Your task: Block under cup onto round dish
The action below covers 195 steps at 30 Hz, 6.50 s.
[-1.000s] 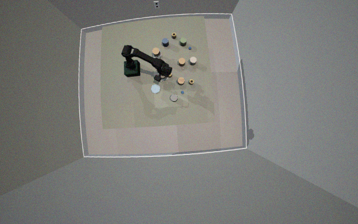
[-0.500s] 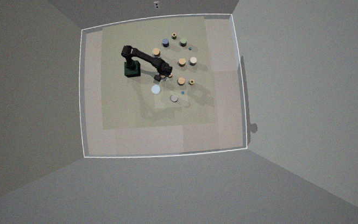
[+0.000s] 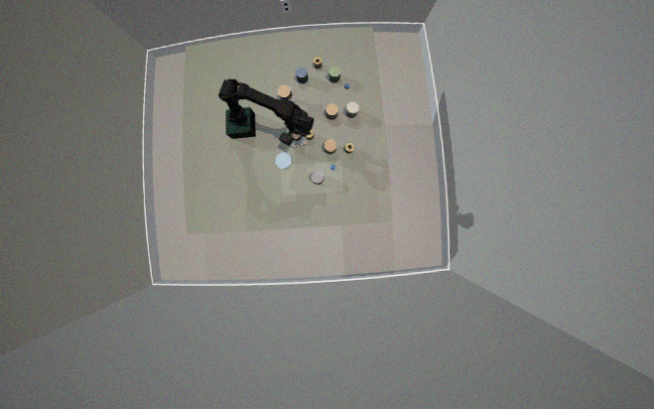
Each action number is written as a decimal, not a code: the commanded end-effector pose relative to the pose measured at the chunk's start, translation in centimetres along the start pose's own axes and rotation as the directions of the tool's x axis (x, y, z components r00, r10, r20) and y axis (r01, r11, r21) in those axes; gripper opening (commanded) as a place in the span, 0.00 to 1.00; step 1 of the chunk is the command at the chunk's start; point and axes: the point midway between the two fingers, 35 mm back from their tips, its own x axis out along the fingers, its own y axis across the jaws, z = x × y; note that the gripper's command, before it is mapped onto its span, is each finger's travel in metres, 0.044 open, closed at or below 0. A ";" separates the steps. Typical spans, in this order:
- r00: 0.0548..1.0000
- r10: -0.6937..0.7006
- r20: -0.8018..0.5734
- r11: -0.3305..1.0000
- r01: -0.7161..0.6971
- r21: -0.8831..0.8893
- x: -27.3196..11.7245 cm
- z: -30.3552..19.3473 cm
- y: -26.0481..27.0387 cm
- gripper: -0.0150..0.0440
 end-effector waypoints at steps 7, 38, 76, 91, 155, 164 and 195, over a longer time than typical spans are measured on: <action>1.000 0.007 0.020 1.000 -0.008 0.003 -2.1 0.1 0.1 0.25; 1.000 0.000 0.000 1.000 0.000 0.000 -1.8 -0.1 0.0 0.25; 1.000 -0.001 0.003 1.000 0.001 0.001 -0.8 0.0 -4.5 0.25; 1.000 -0.007 0.009 1.000 0.007 0.002 1.4 -2.0 -14.4 0.25; 1.000 -0.017 0.011 1.000 0.017 0.008 9.5 -8.3 -24.5 0.79; 1.000 -0.018 0.012 1.000 0.018 0.003 4.0 -8.3 -24.5 1.00; 1.000 0.007 0.020 0.822 -0.017 0.569 4.9 -0.6 -0.2 0.69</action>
